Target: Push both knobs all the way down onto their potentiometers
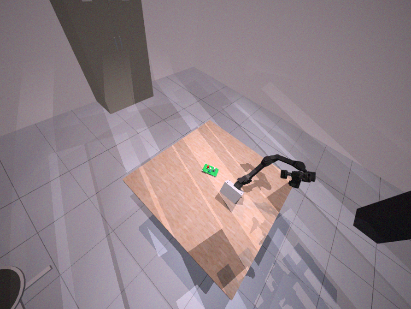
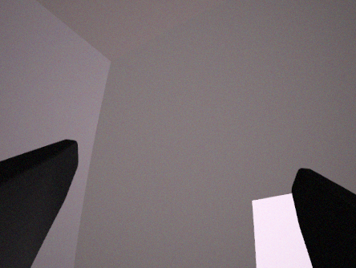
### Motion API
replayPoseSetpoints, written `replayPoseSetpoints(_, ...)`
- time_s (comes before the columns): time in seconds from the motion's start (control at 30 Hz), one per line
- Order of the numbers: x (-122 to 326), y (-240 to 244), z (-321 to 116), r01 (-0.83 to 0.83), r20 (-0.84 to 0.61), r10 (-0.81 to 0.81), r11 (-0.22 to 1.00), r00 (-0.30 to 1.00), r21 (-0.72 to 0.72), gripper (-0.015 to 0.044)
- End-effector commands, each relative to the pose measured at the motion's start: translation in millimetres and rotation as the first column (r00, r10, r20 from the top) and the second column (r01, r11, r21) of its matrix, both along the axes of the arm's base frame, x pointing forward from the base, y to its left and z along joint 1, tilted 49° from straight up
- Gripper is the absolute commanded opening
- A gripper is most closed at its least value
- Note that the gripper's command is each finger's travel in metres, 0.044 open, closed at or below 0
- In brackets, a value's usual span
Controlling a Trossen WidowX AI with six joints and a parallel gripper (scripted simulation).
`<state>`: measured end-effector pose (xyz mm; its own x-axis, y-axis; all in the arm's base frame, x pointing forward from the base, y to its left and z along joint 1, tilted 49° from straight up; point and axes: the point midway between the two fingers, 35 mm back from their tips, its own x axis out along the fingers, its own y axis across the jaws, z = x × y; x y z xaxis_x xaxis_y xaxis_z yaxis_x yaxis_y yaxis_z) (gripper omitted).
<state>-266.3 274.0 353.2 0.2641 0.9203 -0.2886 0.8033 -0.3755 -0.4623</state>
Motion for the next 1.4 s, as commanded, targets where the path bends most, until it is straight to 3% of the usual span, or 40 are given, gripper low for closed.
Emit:
replayPoseSetpoints(0.0,0.5,0.5,-0.4,0.002,-0.001,-0.002,1.000,1.000,0.000,0.0374)
replayPoseSetpoints(0.13,11.7,12.8,-8.9,0.040,-0.022,-0.040,0.999,0.999,-0.007,0.0269)
replayPoseSetpoints(0.47,85.9,68.6,-41.1,0.305,-0.086,-0.308,0.951,0.948,-0.044,0.0006)
replayPoseSetpoints(0.9,199.7,107.8,-80.5,0.613,-0.178,-0.619,0.784,0.765,-0.094,0.0000)
replayPoseSetpoints(1.37,332.8,101.7,-128.7,0.863,-0.224,-0.871,0.476,0.437,-0.170,0.0000)
